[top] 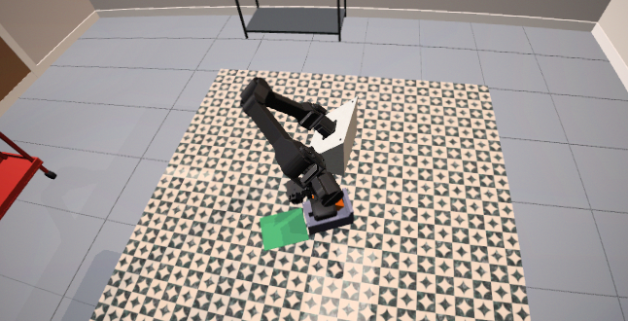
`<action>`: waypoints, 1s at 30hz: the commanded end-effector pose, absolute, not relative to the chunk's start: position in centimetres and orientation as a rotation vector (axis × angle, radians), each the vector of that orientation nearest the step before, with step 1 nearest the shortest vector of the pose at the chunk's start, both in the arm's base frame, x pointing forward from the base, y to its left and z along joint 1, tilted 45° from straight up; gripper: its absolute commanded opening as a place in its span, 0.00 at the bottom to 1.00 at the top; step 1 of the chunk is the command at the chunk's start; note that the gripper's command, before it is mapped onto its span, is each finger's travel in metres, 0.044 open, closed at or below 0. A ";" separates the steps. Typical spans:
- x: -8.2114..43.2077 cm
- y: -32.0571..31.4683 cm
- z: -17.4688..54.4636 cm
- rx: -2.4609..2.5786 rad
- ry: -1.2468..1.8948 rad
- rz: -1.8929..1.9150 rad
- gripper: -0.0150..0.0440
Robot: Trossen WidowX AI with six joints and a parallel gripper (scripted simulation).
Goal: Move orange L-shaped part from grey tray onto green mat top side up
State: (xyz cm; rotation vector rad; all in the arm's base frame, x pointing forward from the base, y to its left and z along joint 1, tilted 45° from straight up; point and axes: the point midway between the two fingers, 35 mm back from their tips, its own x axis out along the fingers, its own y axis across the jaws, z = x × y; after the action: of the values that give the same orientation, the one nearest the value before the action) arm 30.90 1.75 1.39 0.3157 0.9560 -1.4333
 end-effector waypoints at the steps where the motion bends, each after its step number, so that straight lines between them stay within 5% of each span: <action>1: 31.5 0.1 2.9 0.322 0.947 -1.433 0.25; 30: 34.9 -8.8 10.9 0.319 0.942 -1.435 0.25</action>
State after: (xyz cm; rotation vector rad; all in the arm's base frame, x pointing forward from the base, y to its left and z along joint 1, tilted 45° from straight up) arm 34.53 -7.64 9.50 0.3183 0.9511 -1.4380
